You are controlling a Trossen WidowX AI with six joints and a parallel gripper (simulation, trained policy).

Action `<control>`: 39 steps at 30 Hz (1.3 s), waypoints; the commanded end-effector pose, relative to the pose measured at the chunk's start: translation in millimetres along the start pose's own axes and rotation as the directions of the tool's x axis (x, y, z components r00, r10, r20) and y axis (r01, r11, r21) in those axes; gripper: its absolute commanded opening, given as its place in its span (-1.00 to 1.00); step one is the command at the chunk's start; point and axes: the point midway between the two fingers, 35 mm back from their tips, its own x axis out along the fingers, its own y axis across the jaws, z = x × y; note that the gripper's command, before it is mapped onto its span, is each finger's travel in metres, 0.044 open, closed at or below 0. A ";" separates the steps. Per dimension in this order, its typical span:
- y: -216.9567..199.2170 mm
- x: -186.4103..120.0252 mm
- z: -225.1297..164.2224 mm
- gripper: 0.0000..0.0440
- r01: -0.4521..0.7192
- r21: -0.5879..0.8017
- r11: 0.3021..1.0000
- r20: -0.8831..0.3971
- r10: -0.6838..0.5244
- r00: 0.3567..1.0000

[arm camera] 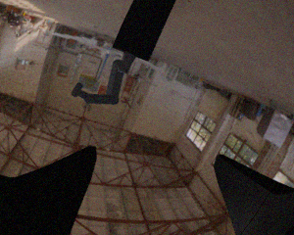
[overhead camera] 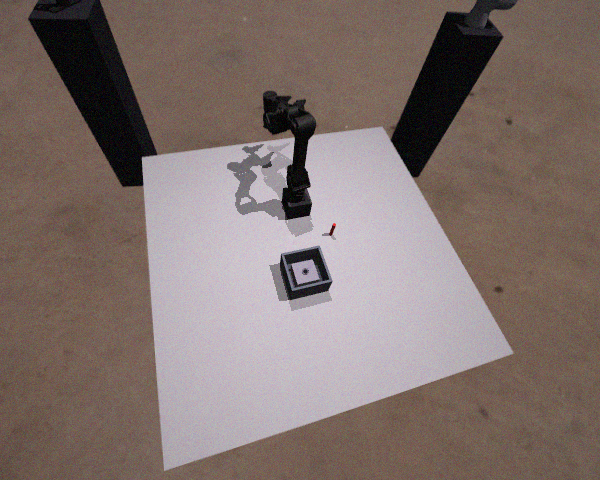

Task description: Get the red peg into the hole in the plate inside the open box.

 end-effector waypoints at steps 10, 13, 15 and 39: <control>-62.9 -64.5 -36.6 0.99 0.257 -0.121 0.959 -0.081 -0.268 0.960; -78.3 -88.9 -44.8 0.99 0.325 -0.188 0.927 -0.098 -0.347 0.933; -87.4 -105.9 -50.2 1.00 0.366 -0.233 0.901 -0.108 -0.398 0.911; -117.3 -331.5 -99.7 1.00 0.510 -0.745 0.430 -0.178 -0.865 0.470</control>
